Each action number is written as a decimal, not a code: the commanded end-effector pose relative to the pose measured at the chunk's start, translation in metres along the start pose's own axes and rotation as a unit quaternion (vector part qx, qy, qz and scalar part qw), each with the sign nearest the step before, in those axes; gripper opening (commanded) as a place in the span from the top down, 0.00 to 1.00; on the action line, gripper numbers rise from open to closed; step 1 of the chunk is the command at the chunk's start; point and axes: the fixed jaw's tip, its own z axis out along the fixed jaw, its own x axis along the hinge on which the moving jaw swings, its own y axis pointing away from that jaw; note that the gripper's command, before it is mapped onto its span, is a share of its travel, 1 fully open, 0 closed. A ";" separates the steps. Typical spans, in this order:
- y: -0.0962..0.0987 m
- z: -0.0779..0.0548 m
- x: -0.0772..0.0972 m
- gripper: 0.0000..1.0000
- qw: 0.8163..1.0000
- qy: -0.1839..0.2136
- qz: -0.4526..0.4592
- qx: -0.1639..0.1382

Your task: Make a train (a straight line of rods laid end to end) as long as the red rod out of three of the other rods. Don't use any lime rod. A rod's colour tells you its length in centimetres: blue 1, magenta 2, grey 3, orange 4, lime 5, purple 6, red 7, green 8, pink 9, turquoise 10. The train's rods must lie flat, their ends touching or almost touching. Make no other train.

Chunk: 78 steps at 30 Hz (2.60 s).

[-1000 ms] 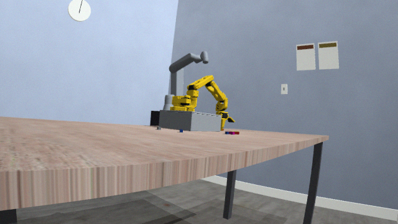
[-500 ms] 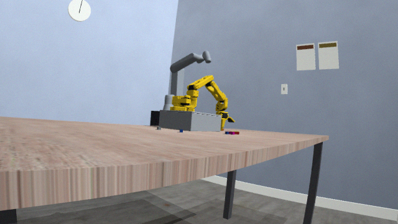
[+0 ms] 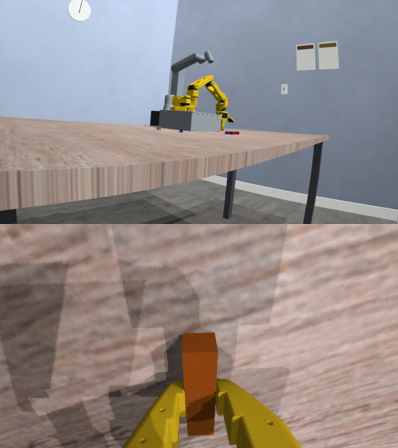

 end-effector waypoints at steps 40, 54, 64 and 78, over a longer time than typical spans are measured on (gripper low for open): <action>-0.015 -0.033 -0.001 1.00 1.000 0.004 0.002 0.000; -0.077 -0.031 -0.006 1.00 1.000 0.004 0.020 0.000; -0.146 -0.030 0.008 1.00 0.999 0.005 0.040 -0.001; -0.246 -0.028 0.072 1.00 0.997 0.005 0.074 -0.002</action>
